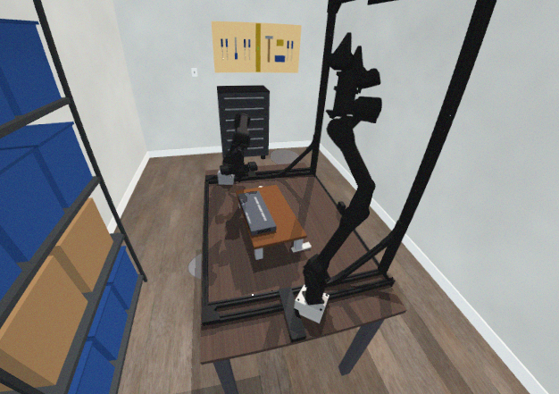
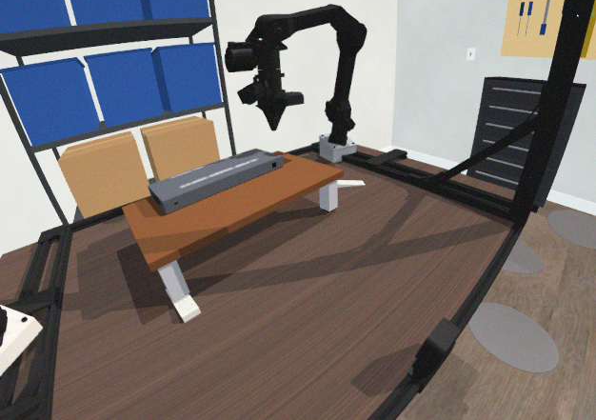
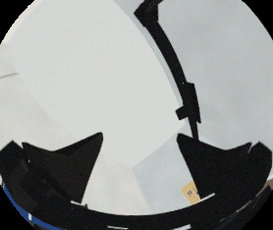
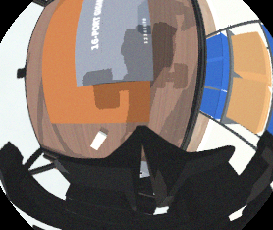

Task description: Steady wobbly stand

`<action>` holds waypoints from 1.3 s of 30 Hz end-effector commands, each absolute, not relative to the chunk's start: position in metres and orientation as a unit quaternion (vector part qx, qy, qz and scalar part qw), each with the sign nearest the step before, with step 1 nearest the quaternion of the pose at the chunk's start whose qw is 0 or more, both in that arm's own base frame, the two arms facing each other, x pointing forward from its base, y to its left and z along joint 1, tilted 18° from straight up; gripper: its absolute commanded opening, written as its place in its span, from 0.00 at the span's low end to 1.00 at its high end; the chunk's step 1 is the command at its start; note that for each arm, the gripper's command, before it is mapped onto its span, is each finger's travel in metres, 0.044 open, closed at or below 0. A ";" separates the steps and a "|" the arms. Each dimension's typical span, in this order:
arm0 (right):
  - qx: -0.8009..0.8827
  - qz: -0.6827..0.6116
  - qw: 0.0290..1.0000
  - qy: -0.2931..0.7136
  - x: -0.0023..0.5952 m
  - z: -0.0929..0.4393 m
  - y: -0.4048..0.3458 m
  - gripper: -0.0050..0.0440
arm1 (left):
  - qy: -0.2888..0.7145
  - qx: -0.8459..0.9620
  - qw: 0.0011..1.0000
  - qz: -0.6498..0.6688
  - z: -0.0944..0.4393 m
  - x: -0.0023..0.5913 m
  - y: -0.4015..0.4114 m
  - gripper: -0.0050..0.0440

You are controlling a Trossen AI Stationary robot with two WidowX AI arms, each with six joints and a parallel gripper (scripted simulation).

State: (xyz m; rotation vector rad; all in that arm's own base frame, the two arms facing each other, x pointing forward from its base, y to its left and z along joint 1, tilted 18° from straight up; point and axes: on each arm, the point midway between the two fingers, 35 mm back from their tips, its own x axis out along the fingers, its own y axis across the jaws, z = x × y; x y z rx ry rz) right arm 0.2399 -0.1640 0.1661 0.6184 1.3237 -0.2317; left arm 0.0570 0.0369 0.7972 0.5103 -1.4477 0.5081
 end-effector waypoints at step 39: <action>0.282 -0.106 0.739 0.603 0.240 0.166 -0.164 0.10 | 0.101 0.147 0.963 0.203 0.459 0.301 0.181 1.00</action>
